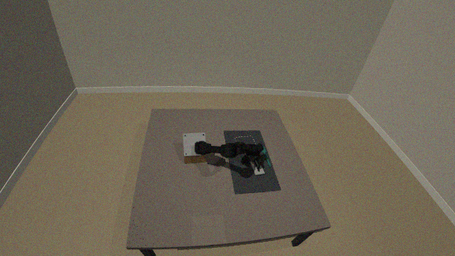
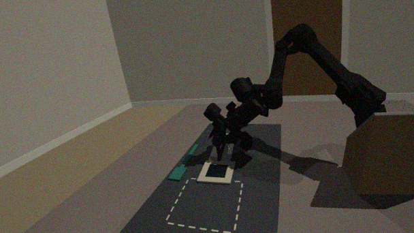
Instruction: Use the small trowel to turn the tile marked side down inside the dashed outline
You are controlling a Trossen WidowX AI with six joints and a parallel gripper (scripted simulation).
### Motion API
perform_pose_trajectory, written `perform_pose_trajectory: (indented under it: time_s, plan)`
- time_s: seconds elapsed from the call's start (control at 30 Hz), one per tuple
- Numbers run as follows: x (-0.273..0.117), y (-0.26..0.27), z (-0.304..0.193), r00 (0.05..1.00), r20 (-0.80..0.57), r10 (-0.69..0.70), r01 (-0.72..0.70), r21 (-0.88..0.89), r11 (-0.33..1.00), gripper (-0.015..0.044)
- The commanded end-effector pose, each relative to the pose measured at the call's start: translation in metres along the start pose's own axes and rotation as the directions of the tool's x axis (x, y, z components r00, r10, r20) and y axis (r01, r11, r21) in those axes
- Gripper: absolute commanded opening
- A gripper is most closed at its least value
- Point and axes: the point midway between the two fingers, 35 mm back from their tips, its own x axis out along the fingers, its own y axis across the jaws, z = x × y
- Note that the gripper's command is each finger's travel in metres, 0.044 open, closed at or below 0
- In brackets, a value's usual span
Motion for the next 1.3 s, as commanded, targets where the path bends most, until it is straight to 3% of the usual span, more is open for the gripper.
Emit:
perform_pose_trajectory:
  time_s: [0.0, 0.57, 1.27]
  plan:
    - [-0.002, 0.001, -0.010, 1.000, -0.015, 0.005, -0.005, -0.007, 1.000, 0.0000]
    - [-0.022, 0.025, -0.012, 0.997, -0.083, 0.008, -0.001, 0.074, 0.997, 0.0000]
    - [-0.043, 0.048, -0.068, 0.996, -0.085, 0.008, -0.001, 0.078, 0.997, 0.0000]
